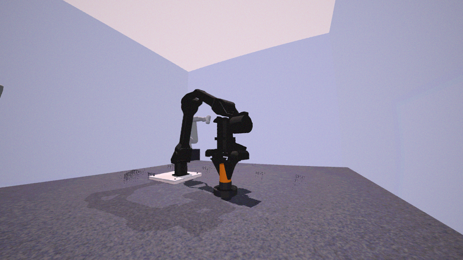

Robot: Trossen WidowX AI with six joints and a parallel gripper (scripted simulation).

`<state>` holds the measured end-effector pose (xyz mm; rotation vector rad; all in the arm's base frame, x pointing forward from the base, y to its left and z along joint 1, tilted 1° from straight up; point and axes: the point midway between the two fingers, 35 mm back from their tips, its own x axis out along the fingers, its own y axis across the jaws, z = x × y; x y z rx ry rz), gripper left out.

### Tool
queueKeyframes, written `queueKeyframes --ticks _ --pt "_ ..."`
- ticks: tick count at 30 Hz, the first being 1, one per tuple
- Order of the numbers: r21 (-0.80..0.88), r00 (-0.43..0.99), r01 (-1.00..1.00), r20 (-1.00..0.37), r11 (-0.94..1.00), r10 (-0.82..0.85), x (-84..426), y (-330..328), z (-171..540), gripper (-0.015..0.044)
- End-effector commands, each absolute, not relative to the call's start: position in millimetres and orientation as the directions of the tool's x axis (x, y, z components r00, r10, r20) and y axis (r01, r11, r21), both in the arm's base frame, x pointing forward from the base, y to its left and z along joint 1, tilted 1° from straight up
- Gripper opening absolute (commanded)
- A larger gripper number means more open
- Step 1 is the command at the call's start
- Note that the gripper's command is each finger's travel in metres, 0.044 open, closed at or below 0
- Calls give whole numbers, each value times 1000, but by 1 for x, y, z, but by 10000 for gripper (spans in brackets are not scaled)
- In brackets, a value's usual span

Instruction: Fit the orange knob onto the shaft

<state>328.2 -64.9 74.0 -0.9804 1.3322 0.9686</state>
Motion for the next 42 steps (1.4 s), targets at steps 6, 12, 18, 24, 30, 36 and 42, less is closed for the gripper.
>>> queueKeyframes --ticks 6,12,18,24,30,36,42 --pt "-11 12 -951 -1000 308 -1 328 -65 74 53" --pt "-11 12 -951 -1000 308 -1 328 -65 74 210" --pt "-11 12 -951 -1000 308 -1 328 -65 74 368" --pt "-11 12 -951 -1000 308 -1 328 -65 74 440" --pt "-11 12 -951 -1000 308 -1 332 -66 122 440" --pt "-11 11 -951 -1000 308 -1 328 -65 170 440" --pt "-11 11 -951 -1000 308 -1 329 -65 170 440"
